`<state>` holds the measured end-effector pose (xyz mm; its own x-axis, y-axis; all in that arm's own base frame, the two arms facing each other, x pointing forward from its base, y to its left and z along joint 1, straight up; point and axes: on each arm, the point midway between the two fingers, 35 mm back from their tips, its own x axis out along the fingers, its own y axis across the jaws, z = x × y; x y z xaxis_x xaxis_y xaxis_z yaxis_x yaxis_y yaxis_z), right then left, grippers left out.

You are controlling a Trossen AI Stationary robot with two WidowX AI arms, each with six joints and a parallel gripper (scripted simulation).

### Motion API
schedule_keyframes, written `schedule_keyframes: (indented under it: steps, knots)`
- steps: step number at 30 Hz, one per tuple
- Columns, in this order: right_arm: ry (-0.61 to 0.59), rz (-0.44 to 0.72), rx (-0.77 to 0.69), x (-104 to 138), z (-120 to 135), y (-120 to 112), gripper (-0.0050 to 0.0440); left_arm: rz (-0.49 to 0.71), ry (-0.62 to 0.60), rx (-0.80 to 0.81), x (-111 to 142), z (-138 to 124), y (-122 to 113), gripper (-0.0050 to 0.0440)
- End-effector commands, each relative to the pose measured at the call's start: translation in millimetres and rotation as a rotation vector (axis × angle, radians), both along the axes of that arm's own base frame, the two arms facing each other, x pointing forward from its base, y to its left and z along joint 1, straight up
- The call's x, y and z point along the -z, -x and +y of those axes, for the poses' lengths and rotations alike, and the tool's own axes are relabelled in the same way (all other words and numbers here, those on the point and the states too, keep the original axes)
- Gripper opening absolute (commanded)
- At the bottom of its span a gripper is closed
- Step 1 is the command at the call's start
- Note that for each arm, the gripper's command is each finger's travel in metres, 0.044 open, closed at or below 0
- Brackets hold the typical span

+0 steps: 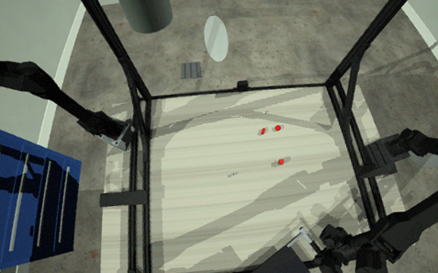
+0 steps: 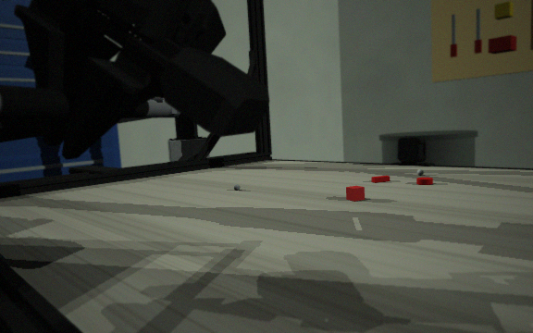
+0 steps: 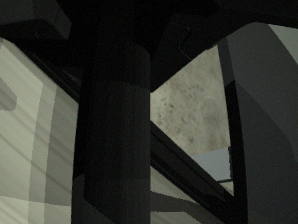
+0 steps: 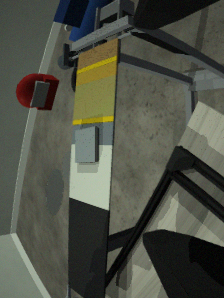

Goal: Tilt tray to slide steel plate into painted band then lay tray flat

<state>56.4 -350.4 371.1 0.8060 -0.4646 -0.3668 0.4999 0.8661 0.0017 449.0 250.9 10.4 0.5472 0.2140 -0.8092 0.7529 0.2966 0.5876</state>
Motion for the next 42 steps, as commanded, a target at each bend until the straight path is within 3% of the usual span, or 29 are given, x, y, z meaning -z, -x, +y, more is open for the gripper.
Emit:
schedule_keyframes:
  steps: [1, 42]
  knots:
    - [0.002, 0.001, -0.001, 0, 0, 0, 0.0440, -0.029, -0.013, -0.002, -19, 2, -2, 0.0000]
    - [0.002, 0.001, -0.001, 0, 0, 0, 0.0440, -0.059, -0.024, -0.002, -48, 3, -6, 0.0000]
